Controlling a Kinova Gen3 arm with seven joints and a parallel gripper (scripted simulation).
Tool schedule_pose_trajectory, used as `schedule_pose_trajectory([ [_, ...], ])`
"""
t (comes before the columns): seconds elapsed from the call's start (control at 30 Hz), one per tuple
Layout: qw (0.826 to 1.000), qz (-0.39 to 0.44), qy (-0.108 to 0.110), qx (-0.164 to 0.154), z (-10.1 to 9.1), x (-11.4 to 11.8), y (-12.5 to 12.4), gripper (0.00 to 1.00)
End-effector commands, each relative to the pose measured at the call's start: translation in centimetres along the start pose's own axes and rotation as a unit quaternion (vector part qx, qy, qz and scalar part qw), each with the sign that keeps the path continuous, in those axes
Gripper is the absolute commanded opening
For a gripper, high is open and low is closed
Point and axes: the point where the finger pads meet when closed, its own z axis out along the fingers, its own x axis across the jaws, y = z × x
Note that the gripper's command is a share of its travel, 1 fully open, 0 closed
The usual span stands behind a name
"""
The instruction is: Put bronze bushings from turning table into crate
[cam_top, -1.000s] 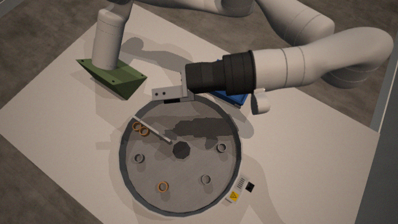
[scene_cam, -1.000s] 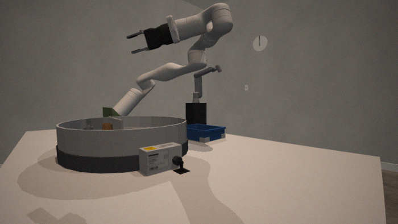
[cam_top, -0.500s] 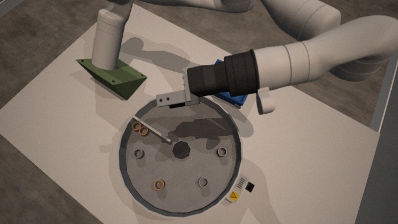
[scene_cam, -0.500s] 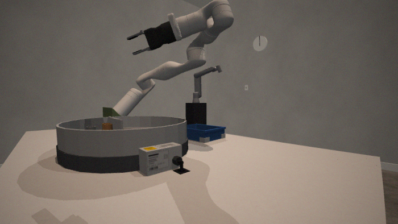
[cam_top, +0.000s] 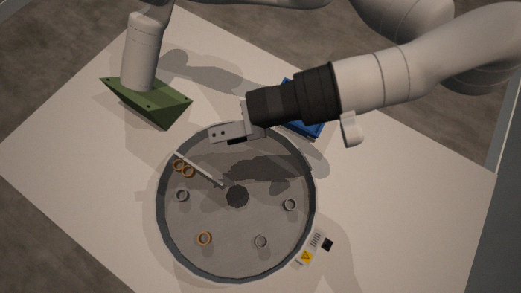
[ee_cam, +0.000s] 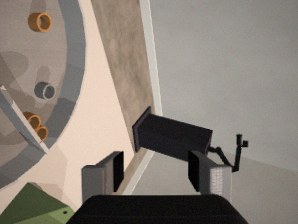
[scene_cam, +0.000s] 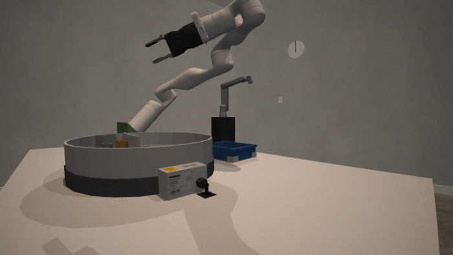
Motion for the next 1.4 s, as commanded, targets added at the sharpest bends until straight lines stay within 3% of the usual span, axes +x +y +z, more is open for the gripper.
schedule_pose_trajectory([
  [0.0,0.998,0.007,-0.063,0.009,-0.8,0.1,1.5,1.0],
  [0.03,0.996,0.009,-0.087,0.016,-1.1,-0.2,1.7,1.0],
  [0.43,0.996,0.009,-0.087,0.016,-1.1,-0.2,1.7,1.0],
  [0.47,0.994,0.011,-0.104,0.043,-1.4,-0.3,0.5,1.0],
  [0.6,0.978,0.014,-0.197,0.068,-2.4,-1.5,1.2,1.0],
  [1.0,0.978,0.014,-0.197,0.068,-2.4,-1.5,1.2,1.0],
  [1.17,0.945,0.019,-0.31,0.099,-3.6,-3.1,2.2,1.0],
  [1.37,0.945,0.019,-0.31,0.099,-3.6,-3.1,2.2,1.0],
])
